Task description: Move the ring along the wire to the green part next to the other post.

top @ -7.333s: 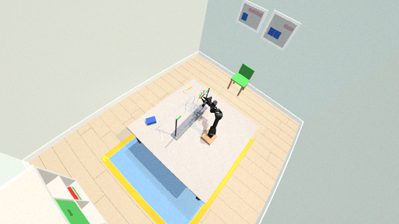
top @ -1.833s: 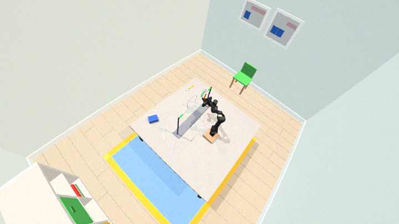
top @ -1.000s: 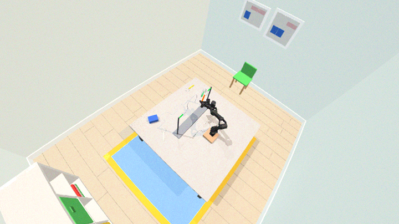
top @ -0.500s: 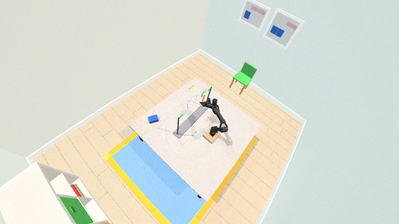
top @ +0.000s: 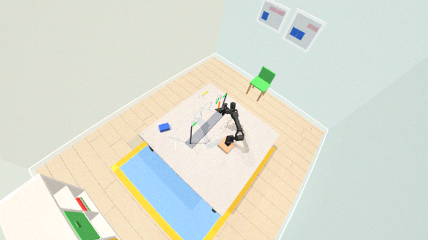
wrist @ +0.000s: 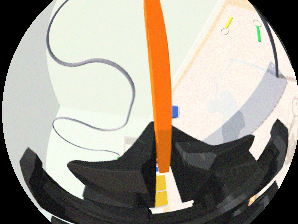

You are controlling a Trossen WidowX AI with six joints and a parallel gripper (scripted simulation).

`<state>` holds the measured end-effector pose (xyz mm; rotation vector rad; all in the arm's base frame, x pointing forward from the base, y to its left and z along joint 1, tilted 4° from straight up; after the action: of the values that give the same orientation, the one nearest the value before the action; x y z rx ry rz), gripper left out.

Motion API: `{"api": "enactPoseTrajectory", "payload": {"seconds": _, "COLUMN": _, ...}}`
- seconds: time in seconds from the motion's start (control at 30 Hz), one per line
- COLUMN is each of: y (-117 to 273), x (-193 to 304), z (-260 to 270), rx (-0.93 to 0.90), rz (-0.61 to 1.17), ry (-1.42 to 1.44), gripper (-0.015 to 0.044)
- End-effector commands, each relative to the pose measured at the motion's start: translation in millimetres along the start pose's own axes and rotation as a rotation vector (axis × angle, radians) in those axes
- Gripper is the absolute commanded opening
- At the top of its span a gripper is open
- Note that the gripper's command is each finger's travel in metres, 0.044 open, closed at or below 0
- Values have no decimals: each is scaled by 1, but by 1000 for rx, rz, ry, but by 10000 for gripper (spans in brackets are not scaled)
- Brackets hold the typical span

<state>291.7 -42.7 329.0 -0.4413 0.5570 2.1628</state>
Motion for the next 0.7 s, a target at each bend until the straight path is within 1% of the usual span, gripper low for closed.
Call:
{"api": "enactPoseTrajectory", "payload": {"seconds": 0.0, "y": 4, "x": -4, "z": 17, "rx": -54, "rz": 14, "ry": -96, "gripper": -150}}
{"api": "enactPoseTrajectory", "payload": {"seconds": 0.67, "y": 12, "x": -26, "z": 62, "rx": -203, "rz": -7, "ry": -397, "gripper": -150}}
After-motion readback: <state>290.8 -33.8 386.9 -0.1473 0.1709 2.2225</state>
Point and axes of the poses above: the point midway between the two fingers, 35 mm back from their tips, its own y axis back along the fingers, its own z axis across the jaws, x = y × z, the point moved 2 cm from there along y, back along the fingers, and after that the axes turned 11 degrees about y, right-handed, at the moved point
